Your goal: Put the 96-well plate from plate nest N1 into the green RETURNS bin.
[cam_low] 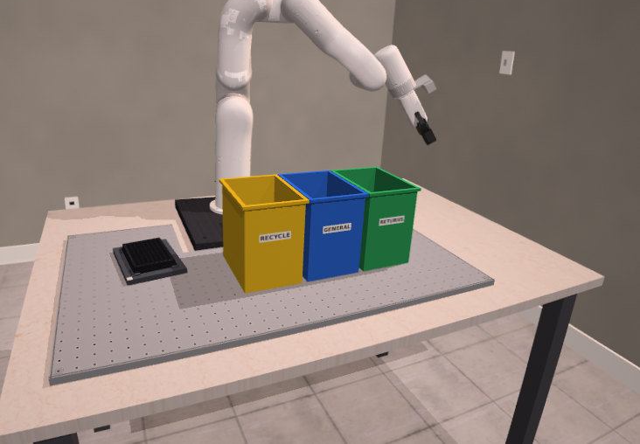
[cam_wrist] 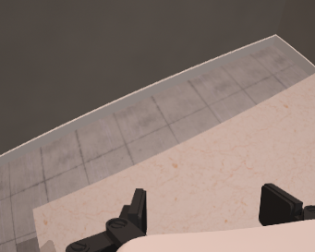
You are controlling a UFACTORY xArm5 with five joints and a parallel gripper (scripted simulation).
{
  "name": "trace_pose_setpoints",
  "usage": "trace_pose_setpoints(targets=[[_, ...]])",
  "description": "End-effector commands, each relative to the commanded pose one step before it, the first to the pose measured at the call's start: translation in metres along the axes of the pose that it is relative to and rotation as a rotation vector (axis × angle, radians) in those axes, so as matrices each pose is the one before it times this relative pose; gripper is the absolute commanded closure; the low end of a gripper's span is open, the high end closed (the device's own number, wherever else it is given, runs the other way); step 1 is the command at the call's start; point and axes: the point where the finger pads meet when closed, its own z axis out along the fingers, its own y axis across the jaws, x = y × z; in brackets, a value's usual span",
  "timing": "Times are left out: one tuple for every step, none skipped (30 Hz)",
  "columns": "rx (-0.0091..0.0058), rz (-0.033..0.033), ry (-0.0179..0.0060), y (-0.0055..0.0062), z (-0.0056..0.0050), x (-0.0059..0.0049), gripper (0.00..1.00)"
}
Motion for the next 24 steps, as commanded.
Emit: trace_pose_setpoints(targets=[[0.00104,0.00002,0.00427,-0.00046,-0.00119,0.00193,0.0],[0.0,0.0,0.0,0.0,0.0,0.0,0.0],[0.0,0.0,0.0,0.0,0.0,0.0,0.0],[0.0,0.0,0.0,0.0,0.0,0.0,0.0],[0.0,0.0,0.0,0.0,0.0,0.0,0.0],[0.0,0.0,0.0,0.0,0.0,0.0,0.0],[0.0,0.0,0.0,0.0,0.0,0.0,0.0],[0.0,0.0,0.0,0.0,0.0,0.0,0.0],[0.0,0.0,0.0,0.0,0.0,0.0,0.0],[0.0,0.0,0.0,0.0,0.0,0.0,0.0],[0.0,0.0,0.0,0.0,0.0,0.0,0.0],[0.0,0.0,0.0,0.0,0.0,0.0,0.0],[0.0,0.0,0.0,0.0,0.0,0.0,0.0],[0.0,0.0,0.0,0.0,0.0,0.0,0.0],[0.0,0.0,0.0,0.0,0.0,0.0,0.0],[0.0,0.0,0.0,0.0,0.0,0.0,0.0],[0.0,0.0,0.0,0.0,0.0,0.0,0.0],[-0.0156,0.02289,-0.01041,0.01215,-0.00068,0.00216,0.0],[-0.01538,0.02299,-0.01036,0.0121,-0.0007,0.00216,0.0],[-0.00743,0.00902,-0.00364,0.00627,-0.00055,0.00096,0.0],[-0.00242,-0.00001,0.00066,0.00255,-0.00044,0.00016,0.0],[-0.00242,-0.00001,0.00064,0.00254,-0.00043,0.00018,0.0],[-0.00243,-0.00001,0.00062,0.00253,-0.00041,0.0002,0.0],[-0.00243,-0.00001,0.0006,0.00253,-0.00039,0.00021,0.0]])
